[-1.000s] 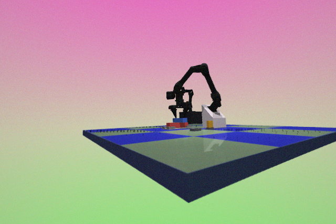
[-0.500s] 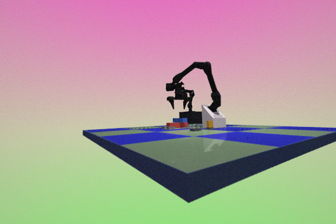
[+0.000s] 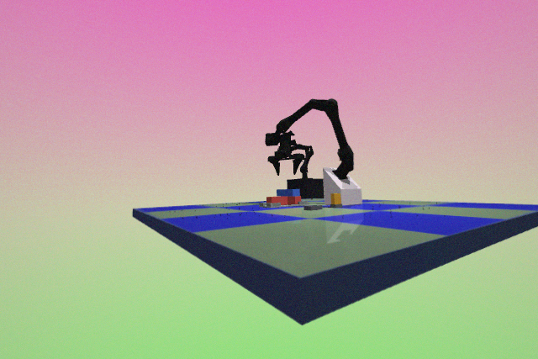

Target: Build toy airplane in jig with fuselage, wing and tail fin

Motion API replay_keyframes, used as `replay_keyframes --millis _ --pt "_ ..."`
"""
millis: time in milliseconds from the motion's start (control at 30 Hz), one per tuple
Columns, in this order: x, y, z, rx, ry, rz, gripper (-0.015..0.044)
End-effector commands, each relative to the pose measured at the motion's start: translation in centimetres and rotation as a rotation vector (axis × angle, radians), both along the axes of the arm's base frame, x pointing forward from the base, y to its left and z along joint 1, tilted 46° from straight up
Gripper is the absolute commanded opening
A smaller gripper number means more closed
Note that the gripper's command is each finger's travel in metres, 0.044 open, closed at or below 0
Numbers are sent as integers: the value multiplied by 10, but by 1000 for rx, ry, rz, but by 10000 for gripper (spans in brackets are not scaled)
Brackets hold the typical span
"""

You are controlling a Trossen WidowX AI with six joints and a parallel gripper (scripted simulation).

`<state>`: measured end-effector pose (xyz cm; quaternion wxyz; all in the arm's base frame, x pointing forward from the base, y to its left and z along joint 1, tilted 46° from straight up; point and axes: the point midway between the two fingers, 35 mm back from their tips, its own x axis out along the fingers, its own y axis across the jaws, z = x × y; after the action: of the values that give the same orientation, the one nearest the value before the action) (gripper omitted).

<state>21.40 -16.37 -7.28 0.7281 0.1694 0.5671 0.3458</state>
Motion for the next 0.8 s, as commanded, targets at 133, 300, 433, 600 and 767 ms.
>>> replay_keyframes --millis 133,300,433,600,767 --pt "0 0 -1 46 280 -275 440" --pt "0 0 -1 46 280 -275 440" --pt "8 10 18 38 282 -278 440" --pt "24 54 75 22 286 -287 440" --pt "23 104 124 22 284 -290 440"
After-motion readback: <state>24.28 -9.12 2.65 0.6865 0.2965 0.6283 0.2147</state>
